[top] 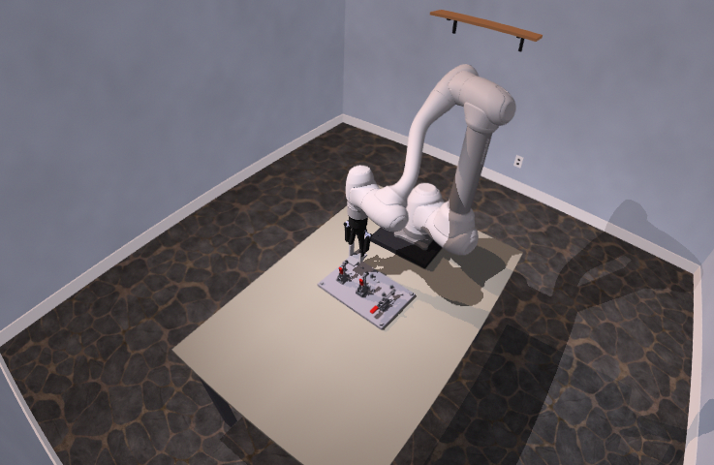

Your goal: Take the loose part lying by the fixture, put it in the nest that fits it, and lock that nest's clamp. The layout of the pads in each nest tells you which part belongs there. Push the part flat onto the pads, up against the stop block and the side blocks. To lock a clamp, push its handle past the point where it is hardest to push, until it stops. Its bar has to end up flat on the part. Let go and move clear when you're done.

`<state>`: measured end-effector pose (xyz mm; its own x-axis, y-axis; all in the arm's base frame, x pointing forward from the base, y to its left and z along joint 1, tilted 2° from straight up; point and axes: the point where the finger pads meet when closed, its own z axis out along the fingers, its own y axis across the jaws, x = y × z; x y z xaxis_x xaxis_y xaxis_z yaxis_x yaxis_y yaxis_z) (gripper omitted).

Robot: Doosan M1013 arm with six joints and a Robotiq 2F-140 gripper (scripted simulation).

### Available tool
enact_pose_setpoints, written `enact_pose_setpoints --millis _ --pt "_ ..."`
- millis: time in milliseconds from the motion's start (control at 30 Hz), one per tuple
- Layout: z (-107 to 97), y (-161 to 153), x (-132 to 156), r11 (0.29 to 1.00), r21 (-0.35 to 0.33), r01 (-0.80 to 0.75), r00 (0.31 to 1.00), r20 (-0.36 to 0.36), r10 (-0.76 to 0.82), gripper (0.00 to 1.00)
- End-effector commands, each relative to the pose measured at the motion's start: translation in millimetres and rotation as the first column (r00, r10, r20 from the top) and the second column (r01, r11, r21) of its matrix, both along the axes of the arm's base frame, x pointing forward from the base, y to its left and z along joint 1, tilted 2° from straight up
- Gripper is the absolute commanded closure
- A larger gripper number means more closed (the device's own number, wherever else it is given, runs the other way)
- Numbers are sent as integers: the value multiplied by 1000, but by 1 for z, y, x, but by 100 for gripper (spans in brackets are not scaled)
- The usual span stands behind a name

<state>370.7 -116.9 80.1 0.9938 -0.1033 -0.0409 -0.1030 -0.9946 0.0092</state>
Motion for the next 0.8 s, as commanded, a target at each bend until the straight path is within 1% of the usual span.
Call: enact_pose_setpoints --millis 0,767 --pt "0 4 3 1000 3 8 1000 7 -8 90" --pt "1 6 4 1000 3 8 1000 7 -8 90"
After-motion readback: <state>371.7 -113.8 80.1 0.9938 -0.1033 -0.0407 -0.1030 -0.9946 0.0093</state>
